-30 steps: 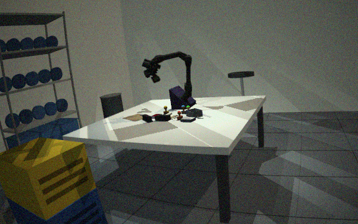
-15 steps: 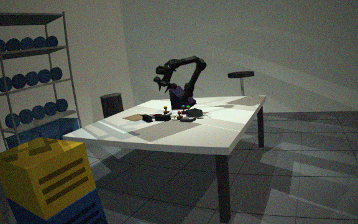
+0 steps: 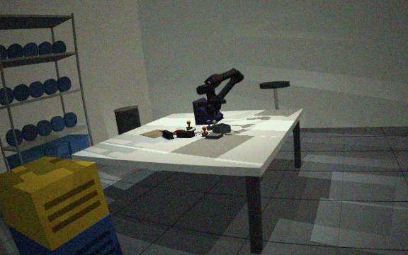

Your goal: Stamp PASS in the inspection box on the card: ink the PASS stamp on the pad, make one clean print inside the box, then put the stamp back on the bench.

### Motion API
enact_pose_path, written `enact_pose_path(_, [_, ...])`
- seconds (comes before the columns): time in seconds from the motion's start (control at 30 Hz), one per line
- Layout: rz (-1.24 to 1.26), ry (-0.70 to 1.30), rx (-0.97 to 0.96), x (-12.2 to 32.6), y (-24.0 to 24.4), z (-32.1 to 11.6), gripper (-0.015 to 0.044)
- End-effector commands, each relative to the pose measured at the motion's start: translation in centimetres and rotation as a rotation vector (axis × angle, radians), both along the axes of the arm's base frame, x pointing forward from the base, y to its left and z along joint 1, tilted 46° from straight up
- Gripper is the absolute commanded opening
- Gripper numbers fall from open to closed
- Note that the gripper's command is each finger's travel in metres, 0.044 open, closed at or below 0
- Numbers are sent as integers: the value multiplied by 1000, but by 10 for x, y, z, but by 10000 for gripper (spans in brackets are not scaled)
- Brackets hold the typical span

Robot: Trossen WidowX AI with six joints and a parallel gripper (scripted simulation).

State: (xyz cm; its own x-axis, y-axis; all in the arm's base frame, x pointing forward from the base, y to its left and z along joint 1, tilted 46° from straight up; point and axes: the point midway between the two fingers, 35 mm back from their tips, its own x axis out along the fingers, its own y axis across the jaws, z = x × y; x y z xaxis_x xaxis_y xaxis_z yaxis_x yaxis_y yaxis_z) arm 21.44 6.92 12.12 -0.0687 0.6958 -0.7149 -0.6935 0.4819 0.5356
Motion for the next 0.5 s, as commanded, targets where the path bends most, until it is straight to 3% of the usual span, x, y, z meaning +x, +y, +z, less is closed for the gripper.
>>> enact_pose_path(0.0, [10, -4, 20, -3, 4, 2, 219])
enact_pose_path(0.47, [9, -5, 16, -1, 17, -14, 219])
